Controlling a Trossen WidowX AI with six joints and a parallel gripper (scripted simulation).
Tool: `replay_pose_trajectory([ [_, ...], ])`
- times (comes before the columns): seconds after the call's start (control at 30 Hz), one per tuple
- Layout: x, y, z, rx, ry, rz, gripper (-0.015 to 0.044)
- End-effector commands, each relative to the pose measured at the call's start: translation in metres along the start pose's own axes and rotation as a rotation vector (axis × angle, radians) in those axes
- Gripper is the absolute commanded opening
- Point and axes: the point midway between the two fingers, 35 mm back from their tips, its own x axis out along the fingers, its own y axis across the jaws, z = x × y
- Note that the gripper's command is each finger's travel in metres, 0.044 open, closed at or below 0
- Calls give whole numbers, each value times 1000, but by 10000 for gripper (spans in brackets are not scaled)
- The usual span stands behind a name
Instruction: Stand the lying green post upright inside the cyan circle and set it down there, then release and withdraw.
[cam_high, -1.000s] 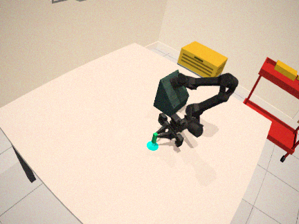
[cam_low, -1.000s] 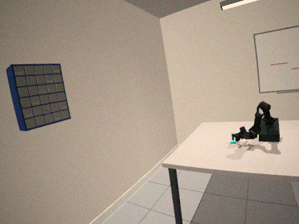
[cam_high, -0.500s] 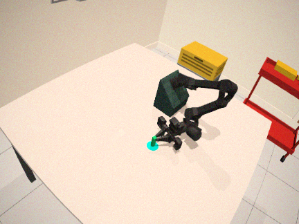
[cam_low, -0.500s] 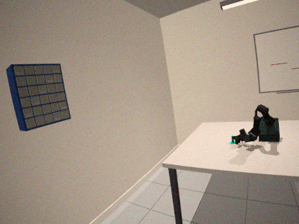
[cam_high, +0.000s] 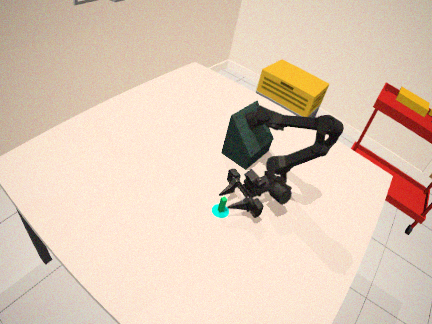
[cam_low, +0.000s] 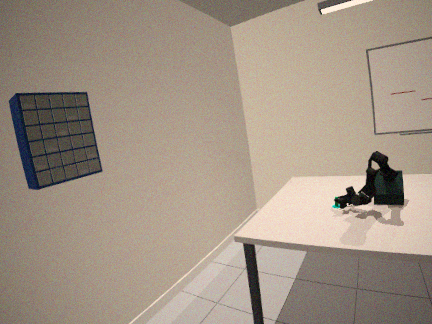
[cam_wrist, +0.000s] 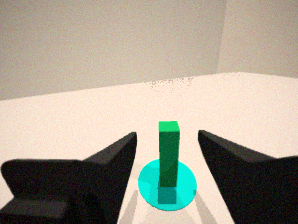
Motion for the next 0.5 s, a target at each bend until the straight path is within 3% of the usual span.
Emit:
replay_pose_trajectory([
  [0.0,0,0,1,6,-5,0,364],
  [0.07,0,0,1,6,-5,0,400],
  [0.47,-4,4,52,13,-7,0,400],
])
